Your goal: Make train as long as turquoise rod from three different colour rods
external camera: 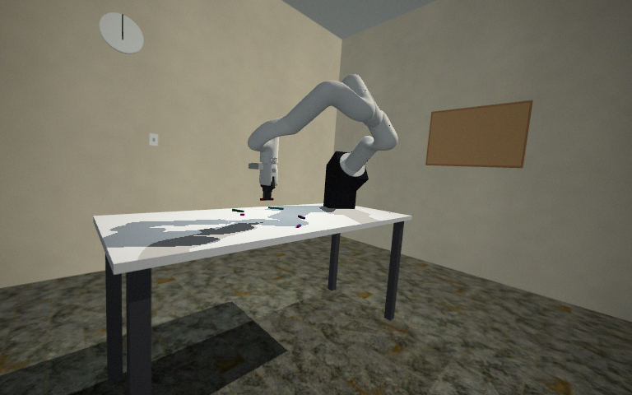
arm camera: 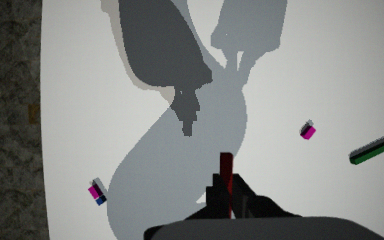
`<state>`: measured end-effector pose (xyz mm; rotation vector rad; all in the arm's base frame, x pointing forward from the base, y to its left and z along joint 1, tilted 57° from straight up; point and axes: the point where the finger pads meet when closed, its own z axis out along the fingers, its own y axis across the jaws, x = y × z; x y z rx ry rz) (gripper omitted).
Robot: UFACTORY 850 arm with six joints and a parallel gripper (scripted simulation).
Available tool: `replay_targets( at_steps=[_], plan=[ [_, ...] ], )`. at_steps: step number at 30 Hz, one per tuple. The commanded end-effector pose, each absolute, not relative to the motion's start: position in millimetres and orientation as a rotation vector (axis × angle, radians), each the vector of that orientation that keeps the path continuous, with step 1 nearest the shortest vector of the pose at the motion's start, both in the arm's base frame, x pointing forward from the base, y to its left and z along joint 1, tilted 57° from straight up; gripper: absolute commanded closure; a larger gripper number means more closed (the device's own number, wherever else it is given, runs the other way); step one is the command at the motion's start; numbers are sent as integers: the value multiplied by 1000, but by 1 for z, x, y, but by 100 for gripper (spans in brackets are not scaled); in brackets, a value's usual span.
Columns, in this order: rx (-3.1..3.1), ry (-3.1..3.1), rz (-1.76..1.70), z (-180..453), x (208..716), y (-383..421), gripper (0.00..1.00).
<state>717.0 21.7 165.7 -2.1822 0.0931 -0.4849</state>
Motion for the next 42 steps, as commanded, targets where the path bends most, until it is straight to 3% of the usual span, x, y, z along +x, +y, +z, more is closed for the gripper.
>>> replay_targets(
  at_steps=[1,25,42],
  plan=[
    [-2183,87,-491,169,717,22,96],
    [-2196,-515,-787,326,683,152,96],
    [-2195,-526,-792,328,682,155,96]
  ],
)
